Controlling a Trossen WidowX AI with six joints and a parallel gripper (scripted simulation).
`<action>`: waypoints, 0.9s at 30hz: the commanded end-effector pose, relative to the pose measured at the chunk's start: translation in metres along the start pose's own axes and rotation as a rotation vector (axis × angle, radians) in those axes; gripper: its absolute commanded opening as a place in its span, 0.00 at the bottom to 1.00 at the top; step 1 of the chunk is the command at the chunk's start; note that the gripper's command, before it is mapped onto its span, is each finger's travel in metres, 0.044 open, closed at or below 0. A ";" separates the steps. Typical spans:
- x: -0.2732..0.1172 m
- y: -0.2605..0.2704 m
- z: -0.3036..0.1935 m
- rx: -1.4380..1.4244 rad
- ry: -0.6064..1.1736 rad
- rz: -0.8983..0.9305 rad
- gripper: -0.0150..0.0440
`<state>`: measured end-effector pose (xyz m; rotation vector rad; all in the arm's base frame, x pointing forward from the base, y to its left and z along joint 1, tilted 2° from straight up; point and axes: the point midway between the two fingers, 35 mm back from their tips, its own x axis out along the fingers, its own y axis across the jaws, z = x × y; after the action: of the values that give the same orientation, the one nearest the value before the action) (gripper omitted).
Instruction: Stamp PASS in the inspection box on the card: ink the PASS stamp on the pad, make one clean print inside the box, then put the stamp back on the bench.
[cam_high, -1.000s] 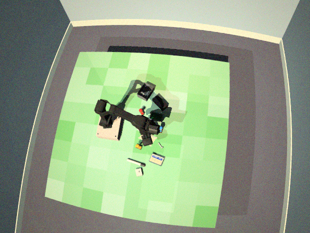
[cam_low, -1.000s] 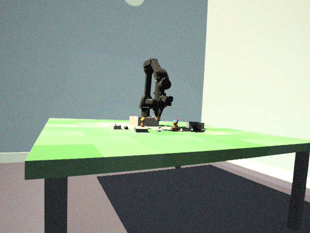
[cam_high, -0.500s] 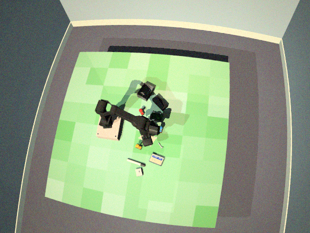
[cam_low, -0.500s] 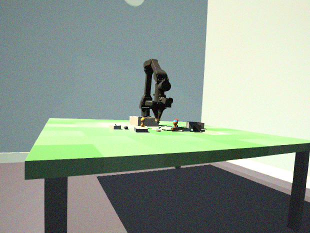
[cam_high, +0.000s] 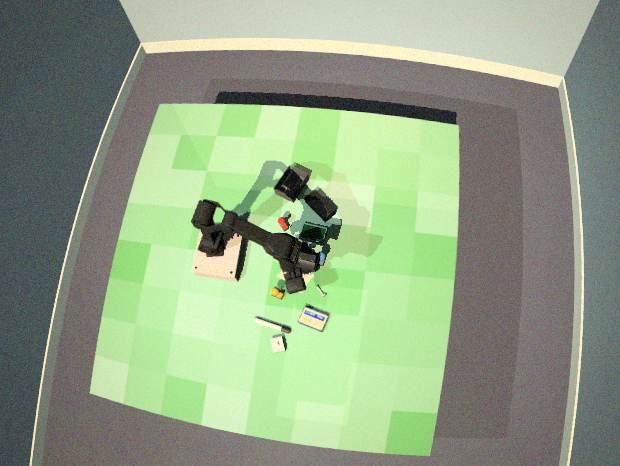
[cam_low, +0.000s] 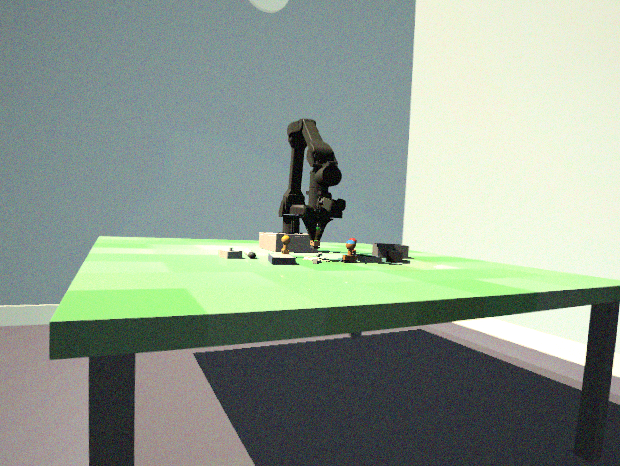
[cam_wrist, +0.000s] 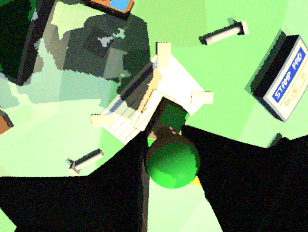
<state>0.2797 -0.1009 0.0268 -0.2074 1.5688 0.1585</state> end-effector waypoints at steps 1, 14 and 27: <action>0.006 0.001 -0.001 -0.004 0.008 0.007 0.25; 0.015 0.002 -0.002 -0.004 0.008 0.009 0.25; 0.023 0.002 -0.003 -0.004 0.008 0.010 0.25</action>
<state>0.2784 -0.1013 0.0088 -0.2073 1.5698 0.1592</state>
